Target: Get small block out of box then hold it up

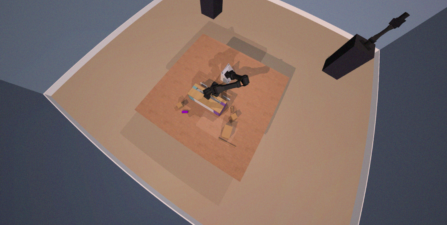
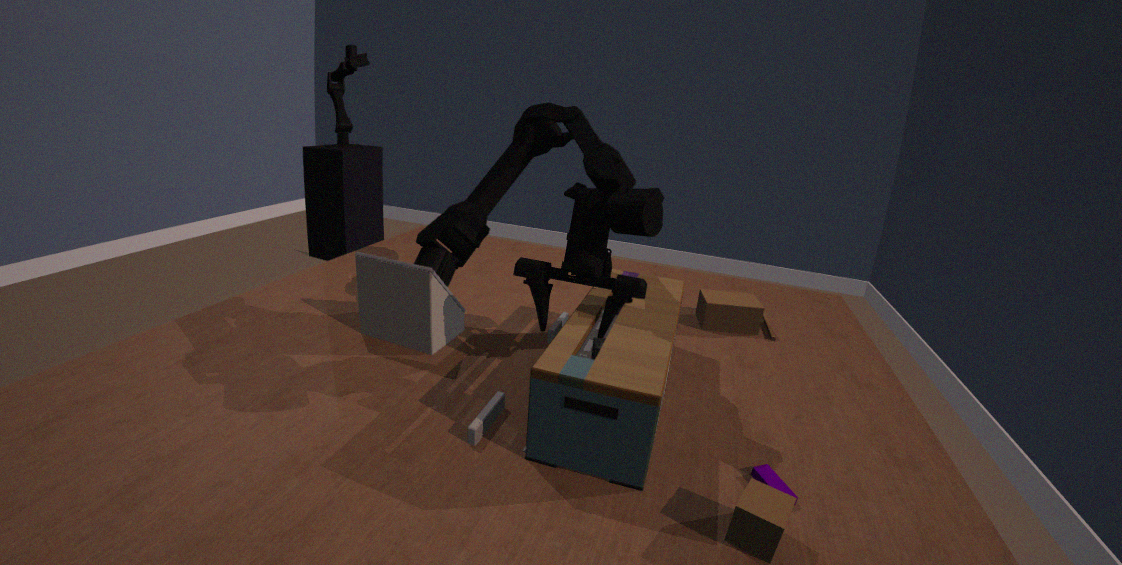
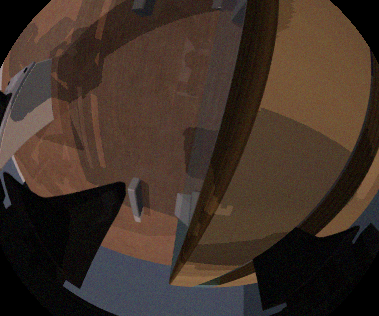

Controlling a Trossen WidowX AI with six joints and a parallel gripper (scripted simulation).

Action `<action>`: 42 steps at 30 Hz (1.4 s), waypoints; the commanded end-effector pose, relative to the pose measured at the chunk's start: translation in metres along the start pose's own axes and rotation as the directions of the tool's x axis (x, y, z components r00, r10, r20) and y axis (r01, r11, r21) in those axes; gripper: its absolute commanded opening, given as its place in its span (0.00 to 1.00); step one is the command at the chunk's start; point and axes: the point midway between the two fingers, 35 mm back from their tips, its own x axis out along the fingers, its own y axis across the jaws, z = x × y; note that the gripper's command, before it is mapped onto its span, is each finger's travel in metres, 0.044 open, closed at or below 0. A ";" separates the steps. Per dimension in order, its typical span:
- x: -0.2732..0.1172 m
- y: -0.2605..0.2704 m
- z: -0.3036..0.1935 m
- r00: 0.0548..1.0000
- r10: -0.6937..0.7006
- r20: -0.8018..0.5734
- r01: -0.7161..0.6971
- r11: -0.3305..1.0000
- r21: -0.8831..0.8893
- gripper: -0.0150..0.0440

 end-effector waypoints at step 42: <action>0.007 0.000 -0.022 1.000 0.000 -0.003 0.000 1.000 -0.001 0.93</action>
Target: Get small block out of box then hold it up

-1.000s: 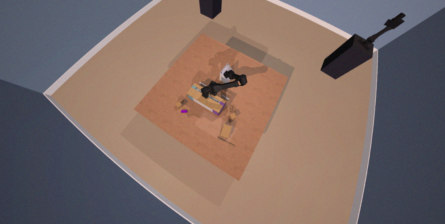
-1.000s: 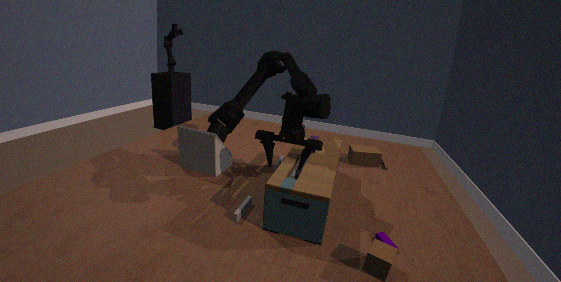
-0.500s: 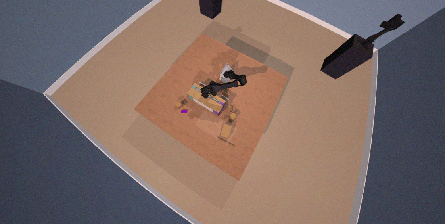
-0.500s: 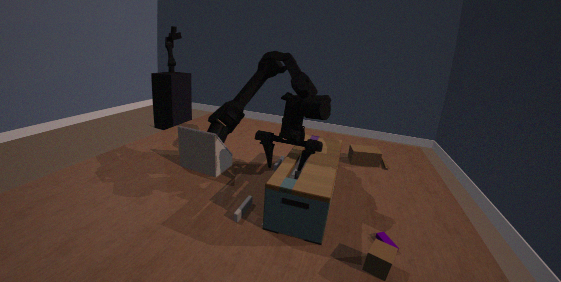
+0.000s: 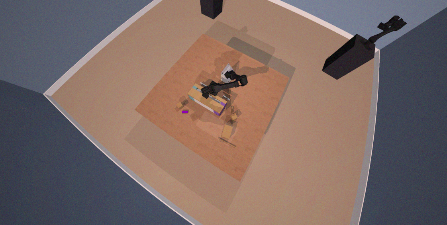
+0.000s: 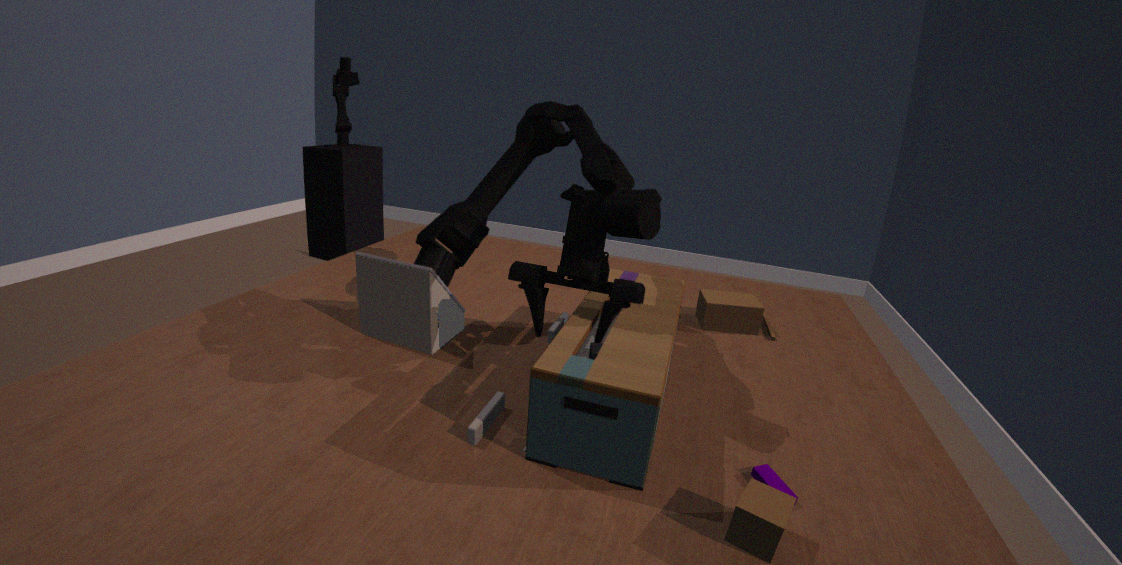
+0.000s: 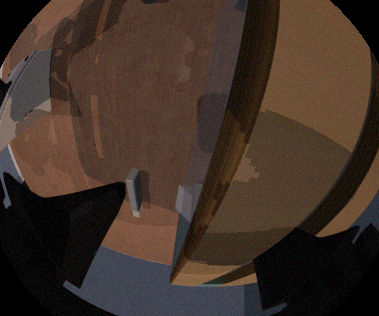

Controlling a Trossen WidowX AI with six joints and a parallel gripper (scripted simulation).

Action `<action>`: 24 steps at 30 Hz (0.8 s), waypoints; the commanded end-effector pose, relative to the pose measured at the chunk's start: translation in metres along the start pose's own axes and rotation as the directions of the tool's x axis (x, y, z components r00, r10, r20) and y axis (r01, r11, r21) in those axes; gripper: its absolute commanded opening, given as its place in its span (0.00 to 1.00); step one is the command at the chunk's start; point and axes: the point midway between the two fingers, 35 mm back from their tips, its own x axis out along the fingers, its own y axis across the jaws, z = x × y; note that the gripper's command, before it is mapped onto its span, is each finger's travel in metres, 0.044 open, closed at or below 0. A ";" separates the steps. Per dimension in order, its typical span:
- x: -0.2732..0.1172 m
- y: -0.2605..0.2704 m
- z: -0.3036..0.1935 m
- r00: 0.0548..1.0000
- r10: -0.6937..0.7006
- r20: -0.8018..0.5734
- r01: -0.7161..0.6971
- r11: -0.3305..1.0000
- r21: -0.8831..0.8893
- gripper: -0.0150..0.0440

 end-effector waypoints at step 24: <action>0.009 0.000 -0.027 1.000 0.000 -0.006 0.000 1.000 -0.001 0.93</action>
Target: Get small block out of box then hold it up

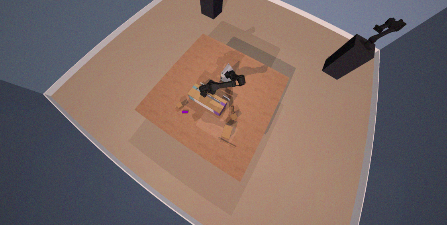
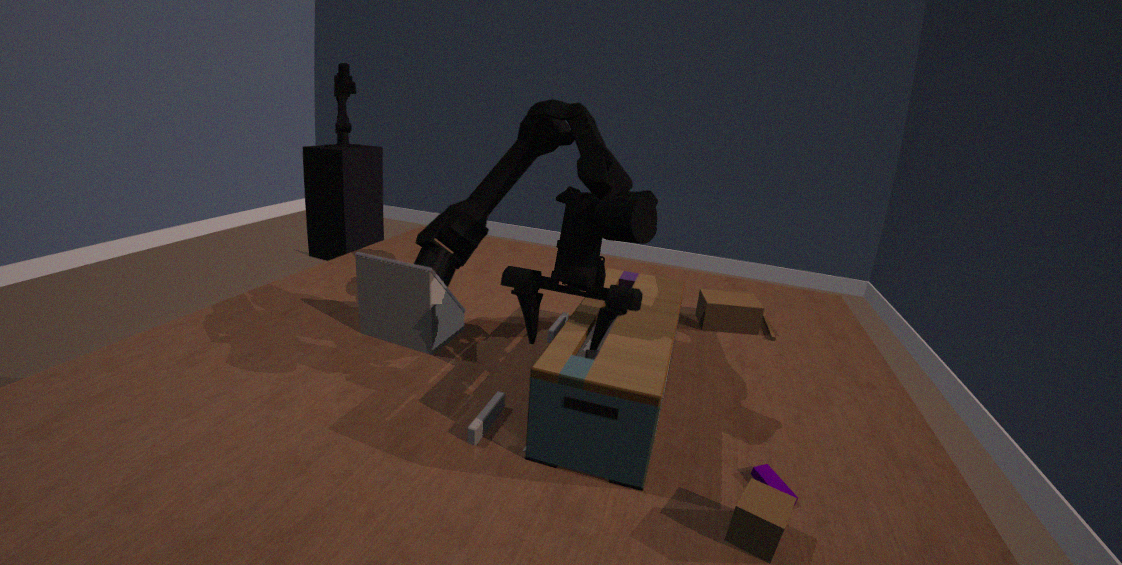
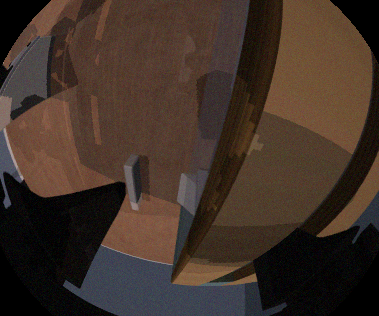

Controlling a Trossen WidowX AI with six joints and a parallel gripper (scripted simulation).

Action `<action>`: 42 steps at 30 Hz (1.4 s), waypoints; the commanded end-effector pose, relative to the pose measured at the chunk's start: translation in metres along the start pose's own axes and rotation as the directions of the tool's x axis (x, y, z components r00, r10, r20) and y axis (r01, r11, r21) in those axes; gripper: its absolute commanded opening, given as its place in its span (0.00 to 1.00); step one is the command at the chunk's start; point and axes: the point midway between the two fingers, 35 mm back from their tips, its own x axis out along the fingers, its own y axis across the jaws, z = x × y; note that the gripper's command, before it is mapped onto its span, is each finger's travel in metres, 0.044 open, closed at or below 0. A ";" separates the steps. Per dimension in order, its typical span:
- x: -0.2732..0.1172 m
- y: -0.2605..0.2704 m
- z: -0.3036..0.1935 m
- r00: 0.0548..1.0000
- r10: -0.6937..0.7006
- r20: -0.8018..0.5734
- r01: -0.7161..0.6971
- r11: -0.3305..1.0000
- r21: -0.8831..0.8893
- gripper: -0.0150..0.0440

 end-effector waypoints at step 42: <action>0.014 0.000 -0.044 1.000 -0.001 -0.009 0.001 1.000 -0.002 0.93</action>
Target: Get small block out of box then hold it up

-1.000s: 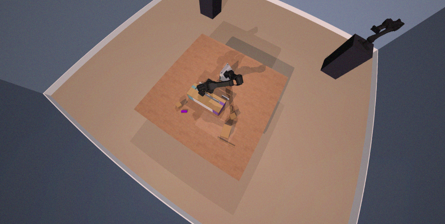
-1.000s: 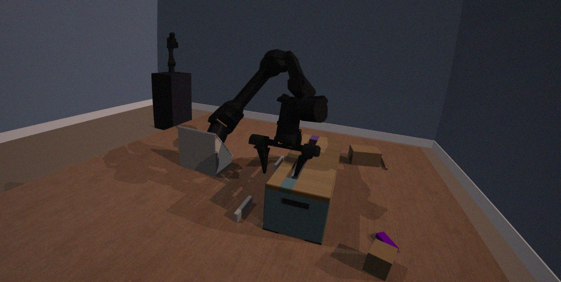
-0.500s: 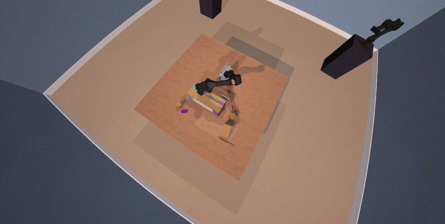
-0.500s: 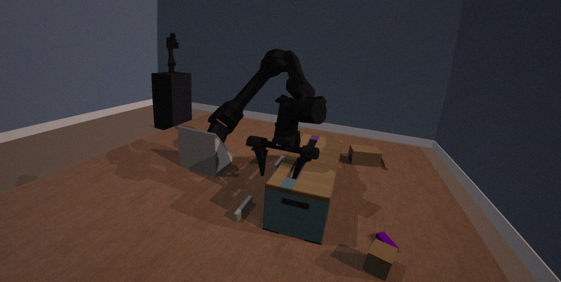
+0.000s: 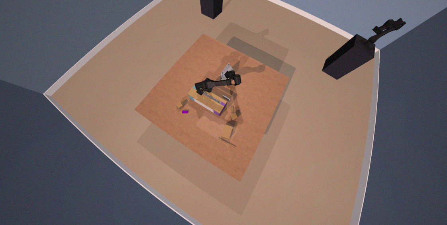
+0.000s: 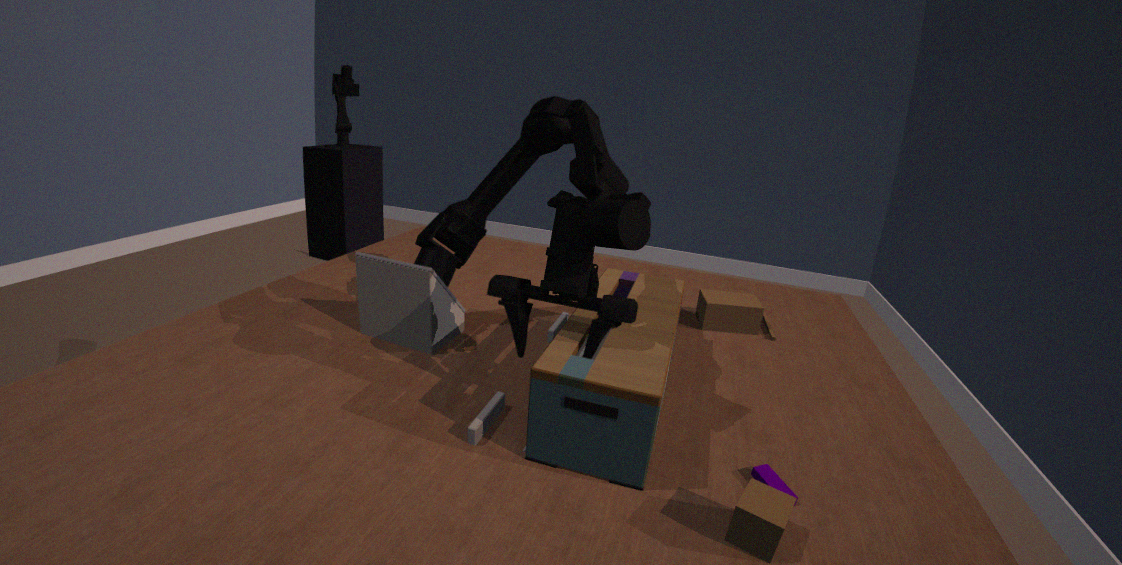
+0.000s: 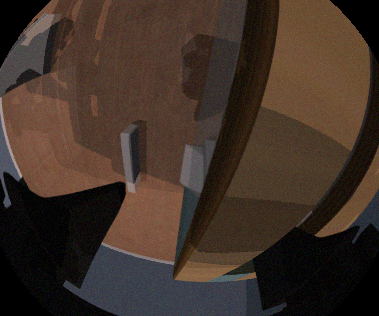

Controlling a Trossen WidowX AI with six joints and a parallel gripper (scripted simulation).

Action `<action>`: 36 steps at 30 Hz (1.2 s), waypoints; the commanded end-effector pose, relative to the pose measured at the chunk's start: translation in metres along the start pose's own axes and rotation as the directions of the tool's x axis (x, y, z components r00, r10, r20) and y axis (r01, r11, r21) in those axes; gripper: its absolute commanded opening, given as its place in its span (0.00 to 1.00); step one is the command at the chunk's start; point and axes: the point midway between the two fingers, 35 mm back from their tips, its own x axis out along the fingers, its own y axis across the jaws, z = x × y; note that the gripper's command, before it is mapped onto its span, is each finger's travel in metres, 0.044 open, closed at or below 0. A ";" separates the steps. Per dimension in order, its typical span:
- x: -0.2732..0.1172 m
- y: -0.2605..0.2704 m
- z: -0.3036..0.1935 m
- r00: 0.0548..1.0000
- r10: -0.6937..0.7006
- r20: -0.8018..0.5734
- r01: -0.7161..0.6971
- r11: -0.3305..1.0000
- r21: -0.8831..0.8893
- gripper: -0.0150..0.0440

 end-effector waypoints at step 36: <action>-0.055 0.003 -0.051 0.996 -0.083 0.027 0.038 0.689 0.723 0.74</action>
